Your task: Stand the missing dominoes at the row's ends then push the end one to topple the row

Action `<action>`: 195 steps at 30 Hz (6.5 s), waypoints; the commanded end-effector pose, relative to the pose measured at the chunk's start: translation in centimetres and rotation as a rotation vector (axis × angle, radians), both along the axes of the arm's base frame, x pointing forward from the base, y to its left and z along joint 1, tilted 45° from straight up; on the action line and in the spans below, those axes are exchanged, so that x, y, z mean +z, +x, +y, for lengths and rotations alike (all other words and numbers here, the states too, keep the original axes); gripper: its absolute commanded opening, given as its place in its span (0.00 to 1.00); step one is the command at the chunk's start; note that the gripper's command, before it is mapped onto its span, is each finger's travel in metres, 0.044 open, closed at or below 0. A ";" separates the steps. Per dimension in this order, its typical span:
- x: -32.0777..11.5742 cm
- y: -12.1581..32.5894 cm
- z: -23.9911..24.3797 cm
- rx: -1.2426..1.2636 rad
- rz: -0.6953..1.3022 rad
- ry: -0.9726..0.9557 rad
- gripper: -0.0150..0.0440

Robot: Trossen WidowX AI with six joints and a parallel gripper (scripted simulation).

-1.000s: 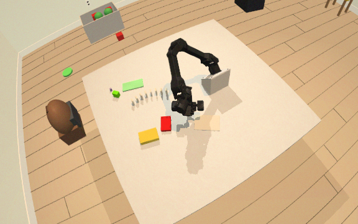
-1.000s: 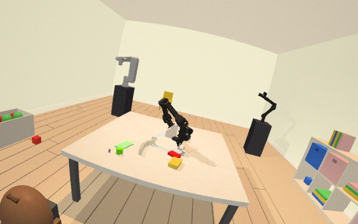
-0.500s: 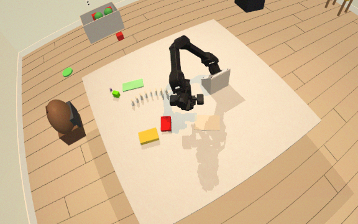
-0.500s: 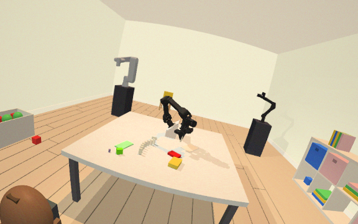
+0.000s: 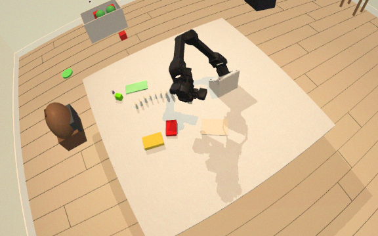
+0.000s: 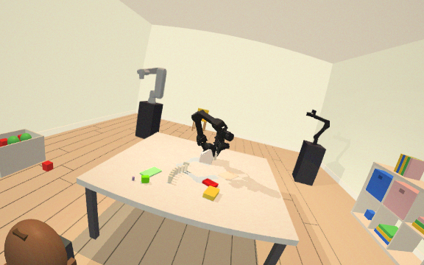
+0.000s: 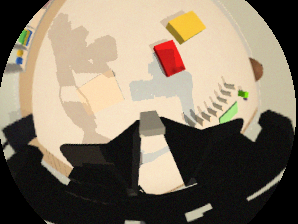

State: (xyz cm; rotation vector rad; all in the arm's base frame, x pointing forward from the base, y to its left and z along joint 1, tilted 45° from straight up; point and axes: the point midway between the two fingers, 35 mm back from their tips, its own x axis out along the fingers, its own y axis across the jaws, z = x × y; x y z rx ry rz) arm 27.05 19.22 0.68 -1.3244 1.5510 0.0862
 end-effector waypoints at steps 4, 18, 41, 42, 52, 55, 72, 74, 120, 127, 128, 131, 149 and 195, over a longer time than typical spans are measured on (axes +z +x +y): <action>7.4 2.3 -6.5 -0.509 -0.498 0.125 0.44; 12.3 2.1 -12.0 -0.921 -0.885 0.195 0.44; 6.3 4.1 -17.3 -0.922 -0.881 0.203 0.44; 5.9 4.1 -17.7 -0.922 -0.882 0.202 0.44; 3.2 4.1 -21.0 -0.919 -0.889 0.193 0.44; 3.2 4.1 -21.0 -0.919 -0.889 0.193 0.44; 3.2 4.1 -21.0 -0.919 -0.889 0.193 0.79; 3.2 4.1 -21.0 -0.919 -0.889 0.193 0.88; 10.6 -3.0 -22.6 -1.588 -1.529 0.345 1.00; 7.3 -2.1 -25.7 -1.590 -1.528 0.347 1.00; 6.8 -2.1 -26.3 -1.588 -1.529 0.346 1.00; 6.3 -2.1 -27.1 -1.586 -1.532 0.345 1.00; 5.3 -1.9 -28.3 -1.585 -1.532 0.345 1.00; 16.2 -4.2 -17.6 -1.589 -1.526 0.344 0.29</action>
